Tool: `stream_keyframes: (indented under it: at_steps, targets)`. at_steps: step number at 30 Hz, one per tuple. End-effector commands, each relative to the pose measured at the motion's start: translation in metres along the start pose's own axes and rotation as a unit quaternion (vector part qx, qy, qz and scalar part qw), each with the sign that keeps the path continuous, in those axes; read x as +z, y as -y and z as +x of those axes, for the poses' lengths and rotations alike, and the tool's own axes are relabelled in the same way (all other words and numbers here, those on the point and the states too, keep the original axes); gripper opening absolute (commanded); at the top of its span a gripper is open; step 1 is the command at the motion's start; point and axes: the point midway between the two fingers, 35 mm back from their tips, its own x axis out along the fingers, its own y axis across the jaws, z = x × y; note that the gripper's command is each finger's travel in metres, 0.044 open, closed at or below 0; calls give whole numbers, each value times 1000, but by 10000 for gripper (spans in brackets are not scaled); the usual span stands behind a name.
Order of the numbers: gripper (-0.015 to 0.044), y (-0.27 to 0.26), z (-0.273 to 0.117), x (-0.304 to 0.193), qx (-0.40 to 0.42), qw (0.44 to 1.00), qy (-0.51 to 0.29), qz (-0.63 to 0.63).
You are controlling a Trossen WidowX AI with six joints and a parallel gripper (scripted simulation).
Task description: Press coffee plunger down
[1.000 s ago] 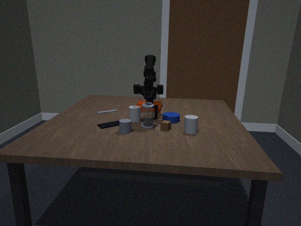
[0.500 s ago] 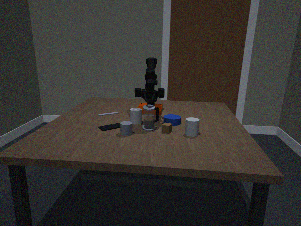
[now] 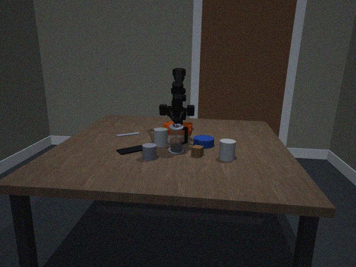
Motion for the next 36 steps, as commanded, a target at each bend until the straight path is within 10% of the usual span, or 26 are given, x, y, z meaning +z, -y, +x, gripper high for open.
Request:
stream_keyframes:
  at_steps: [1,19,31,36]
  targets:
    - [125,0,3,-5,0,1000,-11,-5]
    - [125,0,1,0,0,1000,-2,0]
    - [440,0,1,0,0,1000,-2,0]
    - [440,0,-5,6,0,1000,-3,0]
